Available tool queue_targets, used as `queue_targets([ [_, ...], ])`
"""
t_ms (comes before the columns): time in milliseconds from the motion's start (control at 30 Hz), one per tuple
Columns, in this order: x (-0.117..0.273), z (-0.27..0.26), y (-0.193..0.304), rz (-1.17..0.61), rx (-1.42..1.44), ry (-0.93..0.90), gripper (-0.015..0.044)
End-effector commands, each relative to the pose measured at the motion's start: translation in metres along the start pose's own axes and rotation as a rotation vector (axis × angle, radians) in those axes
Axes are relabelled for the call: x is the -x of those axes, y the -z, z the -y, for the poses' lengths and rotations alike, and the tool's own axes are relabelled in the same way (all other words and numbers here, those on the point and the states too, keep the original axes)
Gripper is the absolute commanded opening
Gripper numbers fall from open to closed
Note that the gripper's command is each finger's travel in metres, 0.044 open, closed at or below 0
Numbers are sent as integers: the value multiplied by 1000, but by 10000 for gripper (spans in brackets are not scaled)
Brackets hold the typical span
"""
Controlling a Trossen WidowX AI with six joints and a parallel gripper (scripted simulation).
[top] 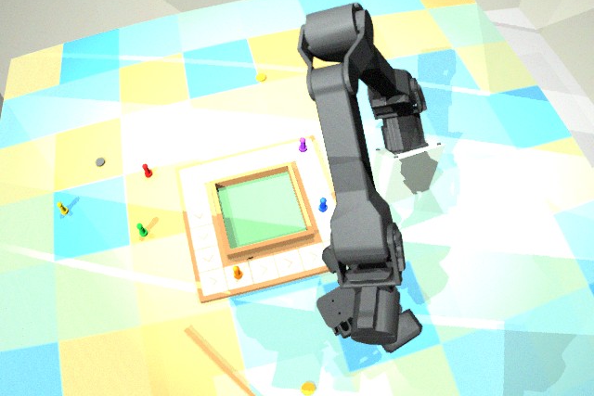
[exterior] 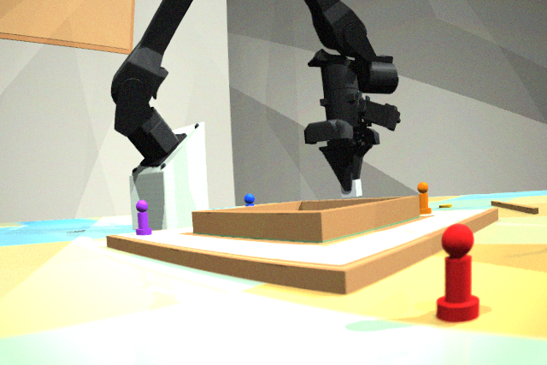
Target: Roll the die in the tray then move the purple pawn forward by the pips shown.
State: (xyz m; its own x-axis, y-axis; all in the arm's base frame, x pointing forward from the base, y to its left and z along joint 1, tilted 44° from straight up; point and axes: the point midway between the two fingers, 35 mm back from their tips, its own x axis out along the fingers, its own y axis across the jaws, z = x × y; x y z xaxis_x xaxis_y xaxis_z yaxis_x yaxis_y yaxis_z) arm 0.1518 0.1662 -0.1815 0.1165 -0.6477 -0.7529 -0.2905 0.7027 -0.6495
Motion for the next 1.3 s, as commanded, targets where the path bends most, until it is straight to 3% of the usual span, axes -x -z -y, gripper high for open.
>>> queue_targets([
  [0, 22, -1, -2, -3, -9, -4, 0],
  [300, 91, 7, 2, -19, -22, 16, 0],
  [1267, 88, 112, -51, 2, 561, -22, 0],
])
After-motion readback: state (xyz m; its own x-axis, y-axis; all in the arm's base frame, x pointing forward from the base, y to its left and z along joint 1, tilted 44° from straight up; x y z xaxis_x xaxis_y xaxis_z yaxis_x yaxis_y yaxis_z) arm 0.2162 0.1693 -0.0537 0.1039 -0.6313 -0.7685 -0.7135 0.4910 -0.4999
